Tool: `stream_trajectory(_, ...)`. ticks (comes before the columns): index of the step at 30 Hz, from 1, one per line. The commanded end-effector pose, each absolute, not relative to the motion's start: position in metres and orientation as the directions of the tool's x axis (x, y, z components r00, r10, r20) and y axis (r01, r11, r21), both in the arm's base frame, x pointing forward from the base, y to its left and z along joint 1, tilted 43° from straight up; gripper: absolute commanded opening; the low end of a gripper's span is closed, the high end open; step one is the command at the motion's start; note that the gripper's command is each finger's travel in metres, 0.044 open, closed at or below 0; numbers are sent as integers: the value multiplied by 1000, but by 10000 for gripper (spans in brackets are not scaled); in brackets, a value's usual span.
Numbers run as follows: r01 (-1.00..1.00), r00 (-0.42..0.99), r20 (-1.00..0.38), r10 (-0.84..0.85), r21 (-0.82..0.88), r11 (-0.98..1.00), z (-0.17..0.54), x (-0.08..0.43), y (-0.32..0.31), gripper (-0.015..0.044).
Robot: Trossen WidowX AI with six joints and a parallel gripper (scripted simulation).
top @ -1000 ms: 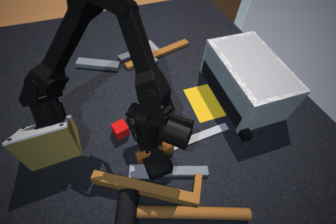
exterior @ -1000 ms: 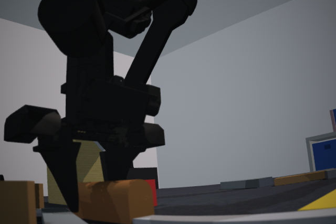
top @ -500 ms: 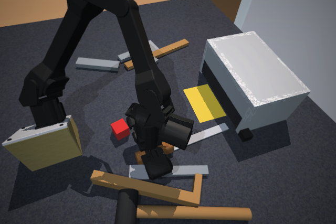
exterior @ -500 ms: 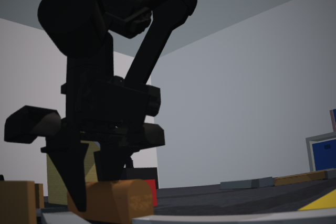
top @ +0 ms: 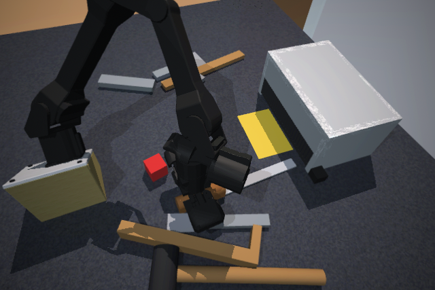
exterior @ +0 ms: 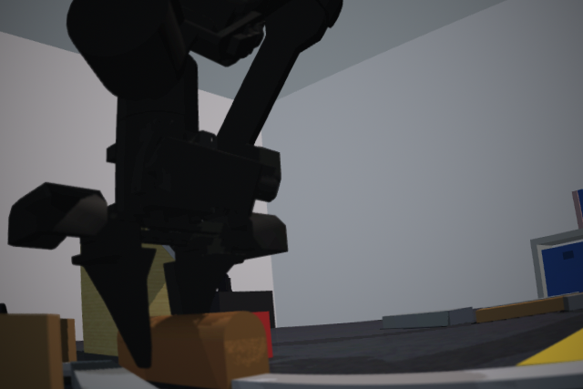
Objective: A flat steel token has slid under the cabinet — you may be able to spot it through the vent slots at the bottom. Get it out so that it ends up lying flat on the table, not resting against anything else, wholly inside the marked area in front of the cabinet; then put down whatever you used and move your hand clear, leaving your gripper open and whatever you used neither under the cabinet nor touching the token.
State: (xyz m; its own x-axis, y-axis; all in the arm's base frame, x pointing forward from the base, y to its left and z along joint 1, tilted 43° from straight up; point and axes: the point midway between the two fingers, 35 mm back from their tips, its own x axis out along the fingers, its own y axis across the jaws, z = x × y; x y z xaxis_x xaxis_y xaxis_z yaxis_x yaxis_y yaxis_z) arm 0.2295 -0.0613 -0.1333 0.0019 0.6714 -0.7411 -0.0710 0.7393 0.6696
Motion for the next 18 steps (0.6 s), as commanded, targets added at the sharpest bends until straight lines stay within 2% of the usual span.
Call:
stream_trajectory(1,-90,2,-741,671,669,738,-133,237,-61,0)
stream_trajectory(18,-118,1,-739,673,668,734,-130,262,-58,0)
